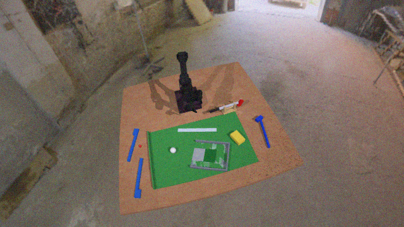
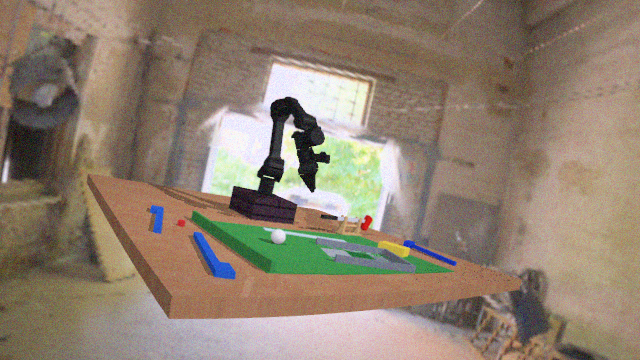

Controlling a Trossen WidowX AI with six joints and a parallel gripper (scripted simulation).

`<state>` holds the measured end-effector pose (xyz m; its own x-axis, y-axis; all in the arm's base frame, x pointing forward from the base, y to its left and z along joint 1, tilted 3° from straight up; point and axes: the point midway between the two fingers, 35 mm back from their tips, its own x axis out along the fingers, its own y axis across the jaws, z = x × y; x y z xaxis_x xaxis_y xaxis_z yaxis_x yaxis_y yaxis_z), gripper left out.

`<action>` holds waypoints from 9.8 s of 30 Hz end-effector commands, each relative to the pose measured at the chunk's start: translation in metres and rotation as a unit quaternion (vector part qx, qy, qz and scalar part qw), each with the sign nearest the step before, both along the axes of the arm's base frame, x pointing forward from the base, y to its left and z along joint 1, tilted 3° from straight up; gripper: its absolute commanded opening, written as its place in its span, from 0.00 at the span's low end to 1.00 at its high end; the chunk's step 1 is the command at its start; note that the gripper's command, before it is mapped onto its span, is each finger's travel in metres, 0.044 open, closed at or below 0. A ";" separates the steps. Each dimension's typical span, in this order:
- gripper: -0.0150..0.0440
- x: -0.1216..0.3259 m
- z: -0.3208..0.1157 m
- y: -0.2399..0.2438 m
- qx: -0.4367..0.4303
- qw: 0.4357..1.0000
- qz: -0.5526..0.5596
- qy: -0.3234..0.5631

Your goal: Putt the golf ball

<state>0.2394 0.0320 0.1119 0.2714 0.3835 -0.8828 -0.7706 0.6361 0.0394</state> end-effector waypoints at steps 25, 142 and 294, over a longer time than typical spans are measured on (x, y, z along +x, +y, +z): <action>1.00 -0.008 -0.073 0.126 -0.108 0.920 0.376 -0.019; 0.25 0.047 -0.012 -0.123 -0.088 0.925 -0.333 0.160; 0.25 0.049 -0.024 -0.120 -0.048 0.786 -0.578 0.214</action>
<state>0.2875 -0.0879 0.0865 0.0531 0.0282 -0.9982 0.3959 0.9171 0.0470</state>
